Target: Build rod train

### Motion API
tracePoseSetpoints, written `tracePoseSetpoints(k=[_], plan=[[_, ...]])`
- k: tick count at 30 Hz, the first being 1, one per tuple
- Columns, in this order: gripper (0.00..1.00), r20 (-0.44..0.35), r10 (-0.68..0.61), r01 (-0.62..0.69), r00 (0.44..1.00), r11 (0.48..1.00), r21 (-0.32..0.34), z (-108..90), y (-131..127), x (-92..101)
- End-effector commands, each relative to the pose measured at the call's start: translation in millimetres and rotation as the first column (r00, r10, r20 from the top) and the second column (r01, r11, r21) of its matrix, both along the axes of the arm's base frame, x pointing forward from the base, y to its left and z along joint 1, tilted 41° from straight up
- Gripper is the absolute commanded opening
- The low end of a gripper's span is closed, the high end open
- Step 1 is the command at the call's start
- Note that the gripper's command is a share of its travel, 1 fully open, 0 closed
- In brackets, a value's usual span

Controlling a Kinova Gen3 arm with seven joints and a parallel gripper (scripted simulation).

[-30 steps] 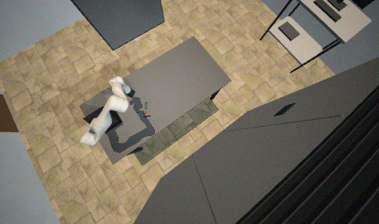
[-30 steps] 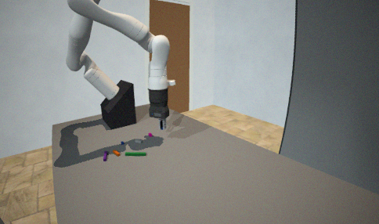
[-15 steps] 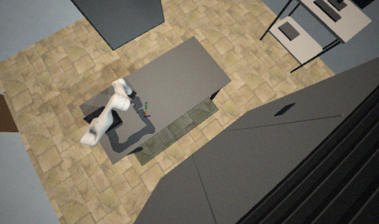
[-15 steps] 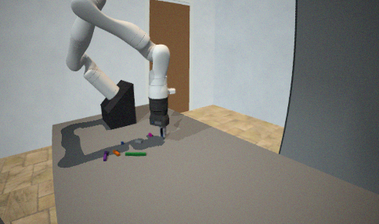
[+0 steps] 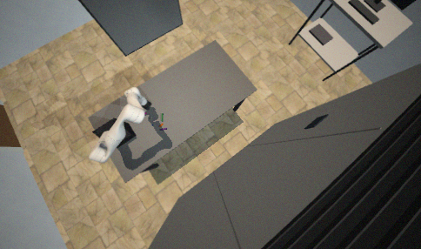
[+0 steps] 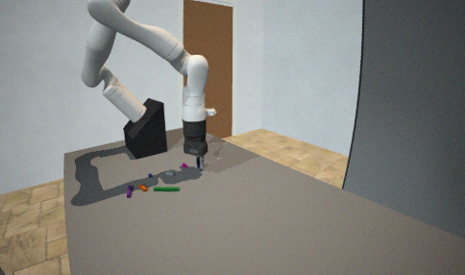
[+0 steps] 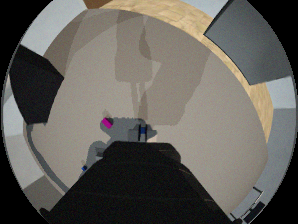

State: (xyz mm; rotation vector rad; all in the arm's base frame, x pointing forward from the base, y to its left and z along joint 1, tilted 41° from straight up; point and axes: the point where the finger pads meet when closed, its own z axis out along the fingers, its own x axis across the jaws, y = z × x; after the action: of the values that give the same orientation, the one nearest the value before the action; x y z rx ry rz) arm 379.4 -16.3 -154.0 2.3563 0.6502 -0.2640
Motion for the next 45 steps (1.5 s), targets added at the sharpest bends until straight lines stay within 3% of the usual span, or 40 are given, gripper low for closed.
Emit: tracePoseSetpoints(k=[1,45], plan=[[0.24,0.005,-0.002,0.002,1.000,1.000,0.002,-0.8,-0.5,0.3],[0.24,0.013,-0.012,0.012,1.000,1.000,0.002,-1.5,0.2,-0.7]])
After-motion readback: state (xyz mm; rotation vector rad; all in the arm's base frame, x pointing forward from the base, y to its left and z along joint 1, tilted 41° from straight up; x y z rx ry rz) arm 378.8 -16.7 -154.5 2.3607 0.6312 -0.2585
